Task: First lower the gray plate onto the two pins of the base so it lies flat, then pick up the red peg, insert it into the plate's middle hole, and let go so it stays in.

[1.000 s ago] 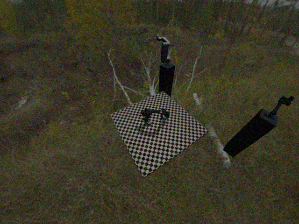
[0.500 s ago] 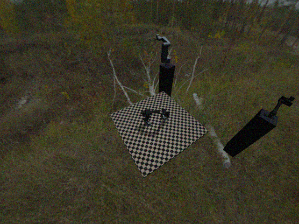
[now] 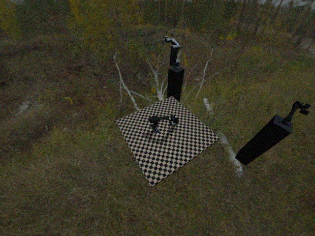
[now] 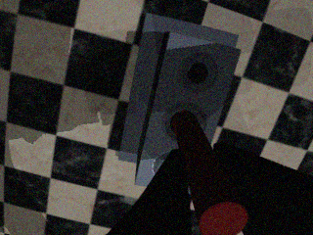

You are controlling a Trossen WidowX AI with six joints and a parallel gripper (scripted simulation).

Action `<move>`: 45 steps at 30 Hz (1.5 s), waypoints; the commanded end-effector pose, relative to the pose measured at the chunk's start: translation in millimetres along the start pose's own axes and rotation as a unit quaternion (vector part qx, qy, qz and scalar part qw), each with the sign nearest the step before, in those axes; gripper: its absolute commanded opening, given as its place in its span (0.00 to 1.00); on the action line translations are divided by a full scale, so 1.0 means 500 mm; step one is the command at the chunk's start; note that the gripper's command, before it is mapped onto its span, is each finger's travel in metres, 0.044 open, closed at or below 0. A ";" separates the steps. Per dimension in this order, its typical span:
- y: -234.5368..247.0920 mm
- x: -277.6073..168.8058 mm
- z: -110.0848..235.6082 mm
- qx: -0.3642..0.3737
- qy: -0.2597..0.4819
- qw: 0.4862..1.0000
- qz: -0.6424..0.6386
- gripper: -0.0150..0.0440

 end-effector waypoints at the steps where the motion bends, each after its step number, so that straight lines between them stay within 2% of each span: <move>1: 0.000 0.000 0.001 0.000 0.000 1.000 0.000 0.25; 36: -0.002 0.001 -0.004 0.000 0.000 1.000 0.001 0.25; 42: -0.002 0.001 -0.004 0.000 0.000 1.000 0.001 0.51; 45: -0.002 0.001 -0.004 0.000 0.000 1.000 0.001 0.51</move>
Point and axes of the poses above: the point midway between the two fingers, 35 mm back from their tips, its own z axis back along the fingers, its own y axis across the jaws, x = y × z, the point moved 1 cm from there along z, back along the fingers, and after that the axes turned 9 degrees about -z, right-handed, at the moved point
